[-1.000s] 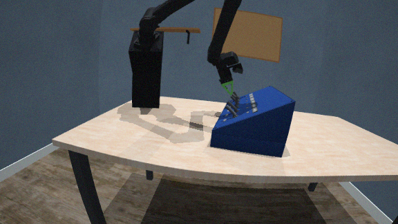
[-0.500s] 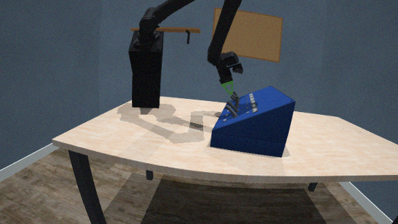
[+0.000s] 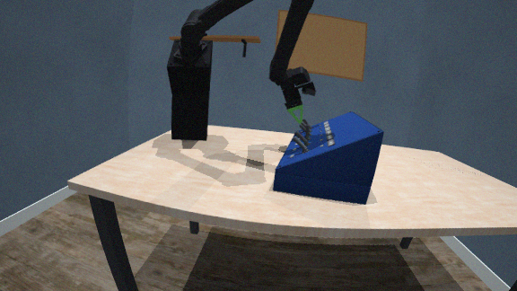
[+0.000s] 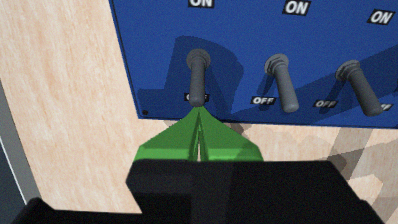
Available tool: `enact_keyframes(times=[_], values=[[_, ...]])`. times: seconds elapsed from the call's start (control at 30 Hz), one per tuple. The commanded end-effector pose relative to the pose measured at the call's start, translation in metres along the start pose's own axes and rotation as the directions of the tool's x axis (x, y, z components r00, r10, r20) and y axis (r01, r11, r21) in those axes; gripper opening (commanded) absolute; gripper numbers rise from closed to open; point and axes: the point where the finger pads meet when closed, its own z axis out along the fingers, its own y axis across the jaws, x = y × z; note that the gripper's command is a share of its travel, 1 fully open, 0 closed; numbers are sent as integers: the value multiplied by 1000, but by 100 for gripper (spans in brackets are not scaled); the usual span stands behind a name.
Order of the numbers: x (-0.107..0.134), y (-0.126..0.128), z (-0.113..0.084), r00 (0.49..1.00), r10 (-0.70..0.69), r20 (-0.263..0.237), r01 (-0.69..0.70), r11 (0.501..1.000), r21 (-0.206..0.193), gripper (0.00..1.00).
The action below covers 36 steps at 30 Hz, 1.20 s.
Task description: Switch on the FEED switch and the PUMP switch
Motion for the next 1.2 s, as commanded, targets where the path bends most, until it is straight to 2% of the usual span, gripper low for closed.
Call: enact_keyframes(times=[0.0, 1.17], values=[[-61, 5, -10, 992, 74, 102, -73, 997, -9, 0], [-69, 5, -11, 992, 75, 103, -75, 997, -9, 0]])
